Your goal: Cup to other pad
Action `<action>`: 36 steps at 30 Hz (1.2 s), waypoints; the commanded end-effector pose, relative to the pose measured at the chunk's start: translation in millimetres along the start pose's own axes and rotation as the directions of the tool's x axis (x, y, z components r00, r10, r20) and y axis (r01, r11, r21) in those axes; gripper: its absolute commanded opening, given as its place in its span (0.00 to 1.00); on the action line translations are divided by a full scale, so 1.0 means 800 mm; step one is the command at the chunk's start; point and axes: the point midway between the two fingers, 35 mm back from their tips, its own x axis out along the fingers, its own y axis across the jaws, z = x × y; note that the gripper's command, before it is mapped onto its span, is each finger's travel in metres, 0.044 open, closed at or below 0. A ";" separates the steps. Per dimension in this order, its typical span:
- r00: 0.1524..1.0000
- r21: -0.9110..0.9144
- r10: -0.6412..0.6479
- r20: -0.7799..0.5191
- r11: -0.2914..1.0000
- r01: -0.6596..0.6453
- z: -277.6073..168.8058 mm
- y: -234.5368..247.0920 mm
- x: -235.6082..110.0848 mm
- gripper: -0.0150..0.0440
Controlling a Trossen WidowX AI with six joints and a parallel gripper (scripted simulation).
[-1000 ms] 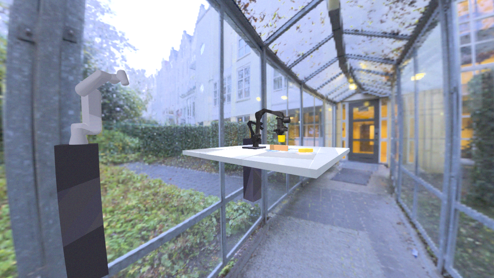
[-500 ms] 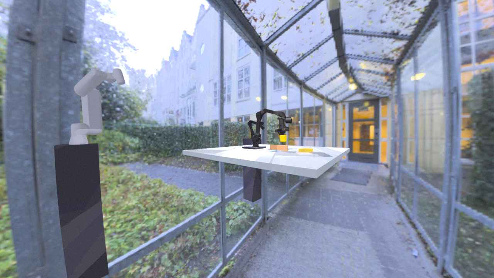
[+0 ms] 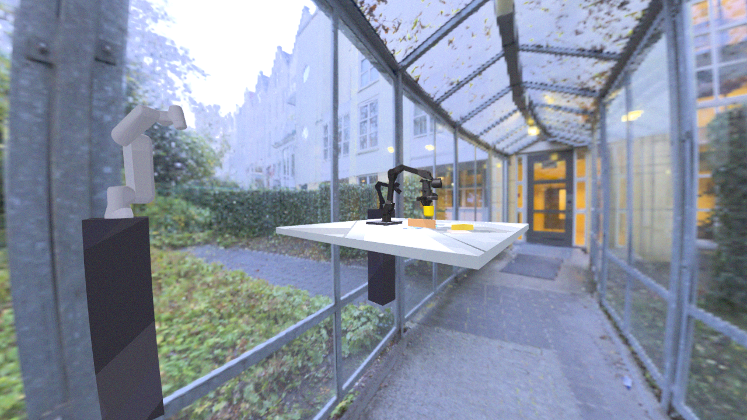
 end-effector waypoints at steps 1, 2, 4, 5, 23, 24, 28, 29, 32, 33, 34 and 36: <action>1.000 0.005 0.005 -0.004 1.000 -0.005 -0.001 0.001 0.008 0.25; 1.000 0.005 0.005 -0.004 1.000 -0.005 -0.001 0.001 0.010 0.25; 1.000 0.005 0.005 -0.004 1.000 -0.005 0.000 0.001 0.013 0.25; 1.000 0.005 0.005 -0.004 1.000 -0.005 0.000 0.001 0.014 0.25; 1.000 0.005 0.005 -0.004 1.000 -0.005 0.001 0.001 0.043 0.25; 1.000 0.005 0.005 -0.004 1.000 -0.005 0.001 0.001 0.045 0.25; 1.000 0.005 0.005 -0.004 1.000 -0.005 0.001 0.001 0.051 0.25; 1.000 0.005 0.005 -0.004 1.000 -0.005 0.001 0.001 0.053 0.25; 1.000 0.005 0.005 -0.004 1.000 -0.005 0.001 0.002 0.058 0.25; 1.000 0.005 0.005 -0.004 1.000 -0.005 0.001 0.002 0.059 0.25; 1.000 0.005 0.005 -0.004 1.000 -0.005 0.000 0.002 0.061 0.25; 1.000 0.005 0.005 -0.004 1.000 -0.005 0.000 0.002 0.064 0.25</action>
